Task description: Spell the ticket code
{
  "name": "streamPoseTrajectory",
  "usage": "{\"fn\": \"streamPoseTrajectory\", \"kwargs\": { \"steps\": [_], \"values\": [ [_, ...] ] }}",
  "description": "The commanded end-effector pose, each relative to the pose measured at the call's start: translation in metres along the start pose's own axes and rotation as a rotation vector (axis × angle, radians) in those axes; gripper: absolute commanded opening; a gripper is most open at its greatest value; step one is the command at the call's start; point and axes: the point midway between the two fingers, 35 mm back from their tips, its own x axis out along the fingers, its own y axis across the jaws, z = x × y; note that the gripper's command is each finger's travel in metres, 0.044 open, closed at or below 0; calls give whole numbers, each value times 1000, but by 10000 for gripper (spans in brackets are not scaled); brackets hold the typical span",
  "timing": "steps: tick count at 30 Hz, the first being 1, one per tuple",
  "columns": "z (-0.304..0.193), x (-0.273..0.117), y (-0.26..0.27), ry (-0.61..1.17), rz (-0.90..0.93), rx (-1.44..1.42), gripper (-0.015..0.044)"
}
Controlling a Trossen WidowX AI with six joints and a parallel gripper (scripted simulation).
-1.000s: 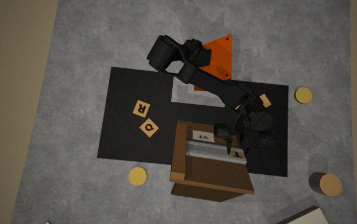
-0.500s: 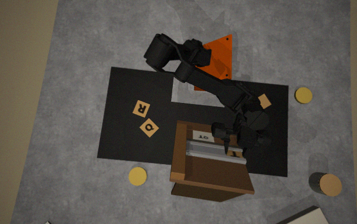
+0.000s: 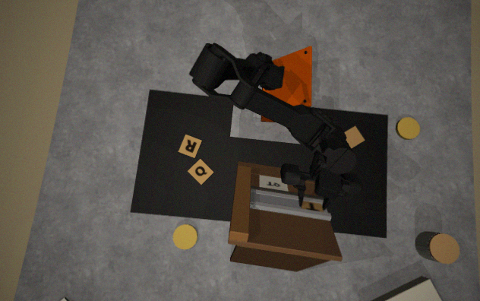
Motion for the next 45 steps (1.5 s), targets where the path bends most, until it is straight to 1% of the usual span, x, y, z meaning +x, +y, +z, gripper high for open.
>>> {"fn": "streamPoseTrajectory", "kwargs": {
  "steps": [1, 45],
  "values": [
    [0, 0, -4, -1, 2, -1, 0],
    [0, 0, -29, -1, 2, -2, 0]
  ]
}}
